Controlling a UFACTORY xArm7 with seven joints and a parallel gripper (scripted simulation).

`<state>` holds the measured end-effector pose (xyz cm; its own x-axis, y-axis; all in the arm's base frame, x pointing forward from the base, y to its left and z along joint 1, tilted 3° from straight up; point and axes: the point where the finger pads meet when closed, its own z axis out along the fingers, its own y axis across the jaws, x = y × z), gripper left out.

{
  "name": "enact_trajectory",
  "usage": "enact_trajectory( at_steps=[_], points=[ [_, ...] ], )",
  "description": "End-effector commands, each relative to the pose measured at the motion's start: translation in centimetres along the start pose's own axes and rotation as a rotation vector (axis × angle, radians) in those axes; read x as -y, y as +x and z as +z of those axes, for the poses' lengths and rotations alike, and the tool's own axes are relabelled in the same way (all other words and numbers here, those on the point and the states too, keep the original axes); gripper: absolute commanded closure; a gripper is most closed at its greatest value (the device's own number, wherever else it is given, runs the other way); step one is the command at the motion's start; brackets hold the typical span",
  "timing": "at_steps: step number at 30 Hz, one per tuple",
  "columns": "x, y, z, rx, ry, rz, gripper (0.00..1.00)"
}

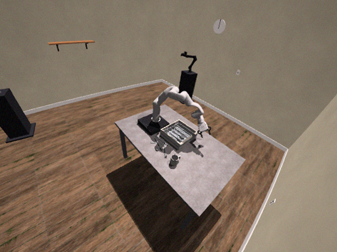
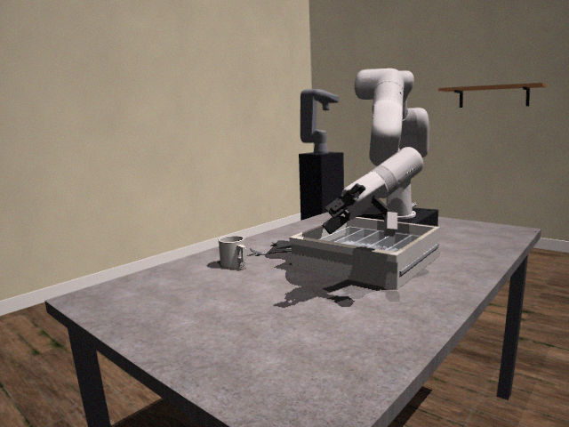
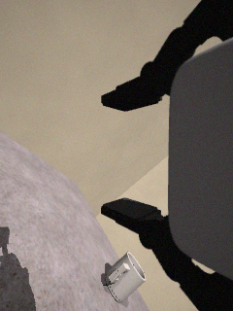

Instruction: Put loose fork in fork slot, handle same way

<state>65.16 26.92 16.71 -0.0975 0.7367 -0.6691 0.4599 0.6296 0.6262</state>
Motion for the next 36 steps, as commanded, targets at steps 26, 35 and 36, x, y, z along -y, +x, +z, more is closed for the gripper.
enact_trajectory(
  at_steps=[26,35,36],
  points=[
    [3.0,-4.1,1.6,0.044,0.124,0.162,0.00],
    [8.2,-9.5,3.1,0.117,0.307,0.407,0.00],
    [9.9,-11.1,3.3,0.140,0.359,0.480,0.00]
  ],
)
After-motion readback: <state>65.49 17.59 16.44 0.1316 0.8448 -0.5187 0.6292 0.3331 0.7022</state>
